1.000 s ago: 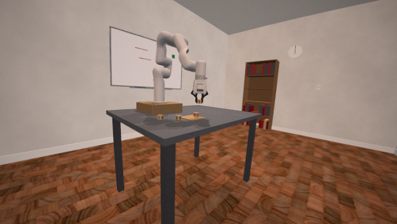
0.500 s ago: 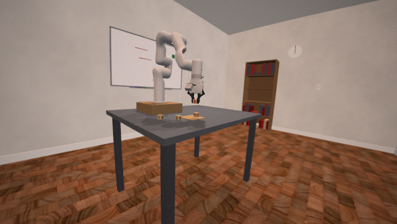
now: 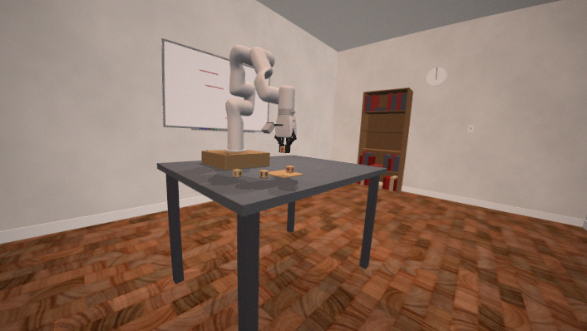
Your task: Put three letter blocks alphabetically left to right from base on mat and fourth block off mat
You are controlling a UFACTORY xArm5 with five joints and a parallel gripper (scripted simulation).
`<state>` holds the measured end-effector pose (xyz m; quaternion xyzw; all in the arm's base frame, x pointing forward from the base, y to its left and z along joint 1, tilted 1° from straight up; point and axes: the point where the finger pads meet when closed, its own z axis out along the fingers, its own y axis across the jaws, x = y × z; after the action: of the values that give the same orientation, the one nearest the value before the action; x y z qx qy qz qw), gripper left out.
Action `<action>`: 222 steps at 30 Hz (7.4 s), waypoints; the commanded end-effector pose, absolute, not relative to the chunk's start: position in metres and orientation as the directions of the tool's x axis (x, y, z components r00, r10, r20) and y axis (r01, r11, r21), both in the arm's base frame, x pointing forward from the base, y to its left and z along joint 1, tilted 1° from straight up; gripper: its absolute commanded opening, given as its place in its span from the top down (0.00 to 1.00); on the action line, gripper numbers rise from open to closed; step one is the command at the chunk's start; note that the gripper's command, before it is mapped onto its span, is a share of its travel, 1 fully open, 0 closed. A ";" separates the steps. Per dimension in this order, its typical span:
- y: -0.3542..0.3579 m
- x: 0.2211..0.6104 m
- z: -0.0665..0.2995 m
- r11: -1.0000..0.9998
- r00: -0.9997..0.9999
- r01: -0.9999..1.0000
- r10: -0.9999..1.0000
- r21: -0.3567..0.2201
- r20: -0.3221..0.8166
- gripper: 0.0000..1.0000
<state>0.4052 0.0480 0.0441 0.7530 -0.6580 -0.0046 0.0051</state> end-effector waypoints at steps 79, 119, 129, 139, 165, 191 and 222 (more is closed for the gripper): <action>0.047 0.406 -0.050 -0.115 0.115 -0.993 -0.993 0.011 0.000 0.73; 0.047 0.406 -0.050 -0.115 0.115 -0.993 -0.993 0.011 0.000 0.73; 0.047 0.406 -0.050 -0.115 0.115 -0.993 -0.993 0.011 0.000 0.73; 0.047 0.406 -0.050 -0.115 0.115 -0.993 -0.993 0.011 0.000 0.73; 0.047 0.406 -0.050 -0.115 0.115 -0.993 -0.993 0.011 0.000 0.73; 0.047 0.406 -0.050 -0.115 0.115 -0.993 -0.993 0.011 0.000 0.73; 0.047 0.406 -0.054 -0.115 0.115 -0.993 -0.993 0.011 0.000 0.73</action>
<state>0.4048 0.0469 -0.0552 0.7466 -0.6653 -0.0047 0.0053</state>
